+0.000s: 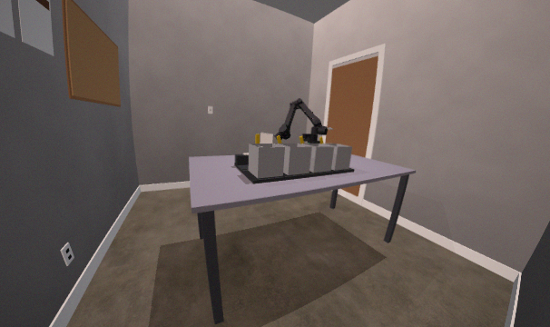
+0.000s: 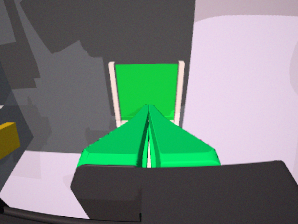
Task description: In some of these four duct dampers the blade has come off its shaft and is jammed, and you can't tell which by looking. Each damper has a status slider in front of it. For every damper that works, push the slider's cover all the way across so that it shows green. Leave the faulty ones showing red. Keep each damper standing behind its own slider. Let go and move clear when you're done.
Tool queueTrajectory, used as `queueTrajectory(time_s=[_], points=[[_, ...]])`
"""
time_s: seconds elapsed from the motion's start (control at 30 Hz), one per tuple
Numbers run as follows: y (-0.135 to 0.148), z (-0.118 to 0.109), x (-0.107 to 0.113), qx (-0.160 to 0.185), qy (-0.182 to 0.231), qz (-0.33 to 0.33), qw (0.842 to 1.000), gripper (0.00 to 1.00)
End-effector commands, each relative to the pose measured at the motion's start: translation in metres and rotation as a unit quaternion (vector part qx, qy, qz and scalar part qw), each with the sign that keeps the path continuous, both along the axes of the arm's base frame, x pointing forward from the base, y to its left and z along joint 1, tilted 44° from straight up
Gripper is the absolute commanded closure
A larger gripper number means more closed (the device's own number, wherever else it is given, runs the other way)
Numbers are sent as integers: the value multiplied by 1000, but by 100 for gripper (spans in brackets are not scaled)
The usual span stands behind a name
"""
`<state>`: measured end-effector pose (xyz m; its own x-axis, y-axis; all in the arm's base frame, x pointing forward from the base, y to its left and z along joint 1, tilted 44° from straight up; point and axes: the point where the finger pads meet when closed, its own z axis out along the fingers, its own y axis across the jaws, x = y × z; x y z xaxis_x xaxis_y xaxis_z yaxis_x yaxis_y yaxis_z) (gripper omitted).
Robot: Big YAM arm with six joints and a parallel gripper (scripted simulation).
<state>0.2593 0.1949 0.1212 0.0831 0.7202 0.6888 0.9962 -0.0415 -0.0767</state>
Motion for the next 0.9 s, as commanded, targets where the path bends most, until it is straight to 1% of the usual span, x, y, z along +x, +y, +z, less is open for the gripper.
queueTrajectory(time_s=[0.0,0.87], points=[[11,20,12,9,-21,5,1000,100],[14,22,12,9,-20,5,1000,100]])
